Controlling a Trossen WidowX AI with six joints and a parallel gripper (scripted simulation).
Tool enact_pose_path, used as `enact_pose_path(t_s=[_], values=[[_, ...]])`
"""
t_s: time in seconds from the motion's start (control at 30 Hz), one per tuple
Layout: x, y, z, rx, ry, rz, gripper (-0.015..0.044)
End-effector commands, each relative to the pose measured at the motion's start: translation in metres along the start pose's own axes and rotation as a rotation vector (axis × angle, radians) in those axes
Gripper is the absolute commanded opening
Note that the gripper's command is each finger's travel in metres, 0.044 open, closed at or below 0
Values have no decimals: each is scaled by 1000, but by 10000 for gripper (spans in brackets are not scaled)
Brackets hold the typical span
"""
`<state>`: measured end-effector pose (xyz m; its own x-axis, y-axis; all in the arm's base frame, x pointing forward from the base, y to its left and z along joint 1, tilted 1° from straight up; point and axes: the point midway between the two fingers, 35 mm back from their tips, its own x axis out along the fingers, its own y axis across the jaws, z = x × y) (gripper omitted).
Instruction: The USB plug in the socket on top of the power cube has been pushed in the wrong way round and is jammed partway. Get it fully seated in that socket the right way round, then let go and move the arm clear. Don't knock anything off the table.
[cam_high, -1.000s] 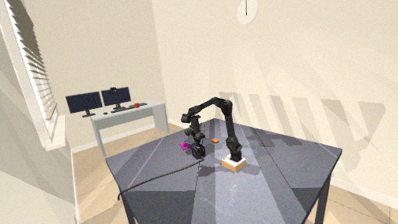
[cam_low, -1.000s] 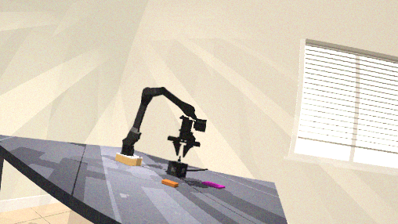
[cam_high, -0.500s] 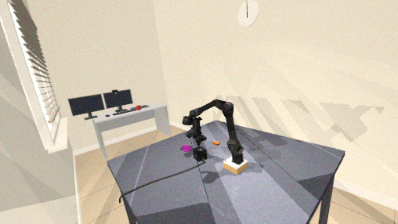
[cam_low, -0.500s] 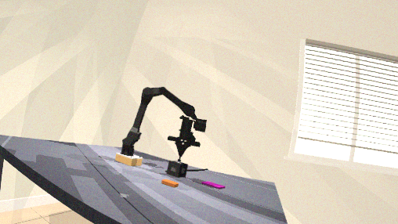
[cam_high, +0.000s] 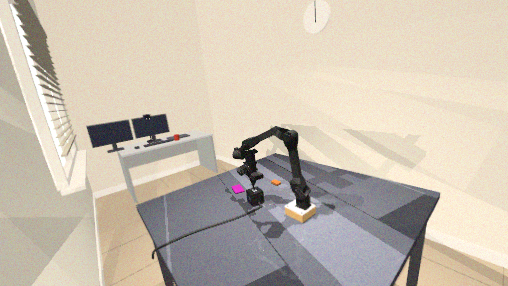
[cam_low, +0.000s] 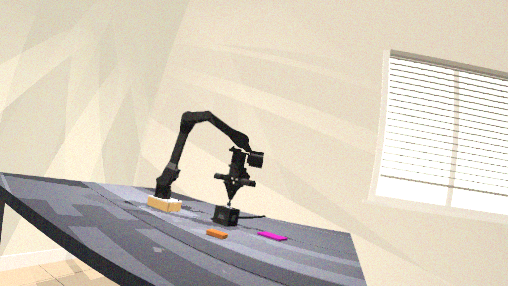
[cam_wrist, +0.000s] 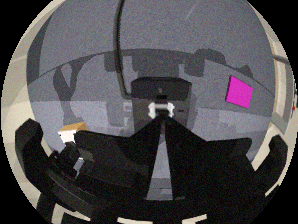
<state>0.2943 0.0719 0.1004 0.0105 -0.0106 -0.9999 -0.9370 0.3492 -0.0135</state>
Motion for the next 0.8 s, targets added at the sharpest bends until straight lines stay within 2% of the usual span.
enact_pose_path(t_s=[0.0, 0.77], values=[[-3, 0, 0, 0, 1, 1, 0], [-18, 0, 0, 0, 1, 1, 0]])
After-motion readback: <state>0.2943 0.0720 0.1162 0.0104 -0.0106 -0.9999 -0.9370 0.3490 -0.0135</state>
